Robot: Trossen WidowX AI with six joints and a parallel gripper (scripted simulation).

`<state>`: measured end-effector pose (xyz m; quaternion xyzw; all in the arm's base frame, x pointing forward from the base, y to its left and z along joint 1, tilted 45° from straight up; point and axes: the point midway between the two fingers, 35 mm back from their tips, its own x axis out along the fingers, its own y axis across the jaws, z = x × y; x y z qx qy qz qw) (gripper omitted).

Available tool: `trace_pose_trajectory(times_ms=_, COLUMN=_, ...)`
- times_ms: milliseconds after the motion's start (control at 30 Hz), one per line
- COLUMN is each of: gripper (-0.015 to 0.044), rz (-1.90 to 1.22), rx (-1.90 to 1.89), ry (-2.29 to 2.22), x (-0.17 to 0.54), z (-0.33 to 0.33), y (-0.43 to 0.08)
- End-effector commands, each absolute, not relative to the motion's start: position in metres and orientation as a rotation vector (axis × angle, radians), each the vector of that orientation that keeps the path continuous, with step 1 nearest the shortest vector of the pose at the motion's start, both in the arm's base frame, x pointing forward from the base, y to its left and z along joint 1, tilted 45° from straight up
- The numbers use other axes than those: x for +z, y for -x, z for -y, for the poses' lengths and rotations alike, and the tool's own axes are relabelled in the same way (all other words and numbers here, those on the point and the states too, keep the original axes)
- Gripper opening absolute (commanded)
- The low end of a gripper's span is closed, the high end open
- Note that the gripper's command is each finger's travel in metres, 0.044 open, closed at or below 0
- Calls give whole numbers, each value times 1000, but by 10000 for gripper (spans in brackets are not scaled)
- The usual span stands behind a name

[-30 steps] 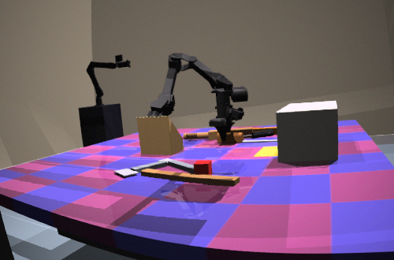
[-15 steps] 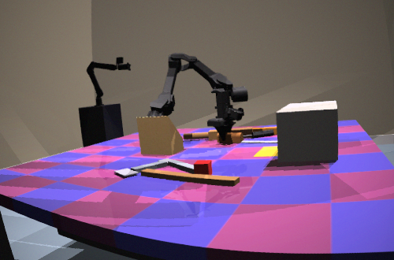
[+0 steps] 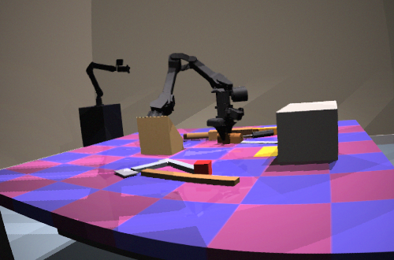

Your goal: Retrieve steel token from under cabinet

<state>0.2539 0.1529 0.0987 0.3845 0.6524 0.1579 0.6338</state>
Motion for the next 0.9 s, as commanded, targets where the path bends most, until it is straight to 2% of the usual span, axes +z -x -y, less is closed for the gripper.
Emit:
trace_pose_trajectory(times_ms=0, gripper=200, rz=-1492, rx=361, ry=-879, x=99, z=-153, y=-254)
trace_pose_trajectory(times_ms=33, gripper=200, rz=-1492, rx=361, ry=-879, x=99, z=-153, y=-254)
trace_pose_trajectory(times_ms=133, gripper=270, rz=-1489, rx=359, ry=-880, x=98, z=-153, y=-254)
trace_pose_trajectory(times_ms=667, gripper=270, rz=-1489, rx=360, ry=-880, x=95, z=-157, y=-251)
trace_pose_trajectory(times_ms=800, gripper=165, rz=-1486, rx=370, ry=-878, x=98, z=-156, y=-254)
trace_pose_trajectory(times_ms=867, gripper=151, rz=-1486, rx=370, ry=-878, x=98, z=-156, y=-254)
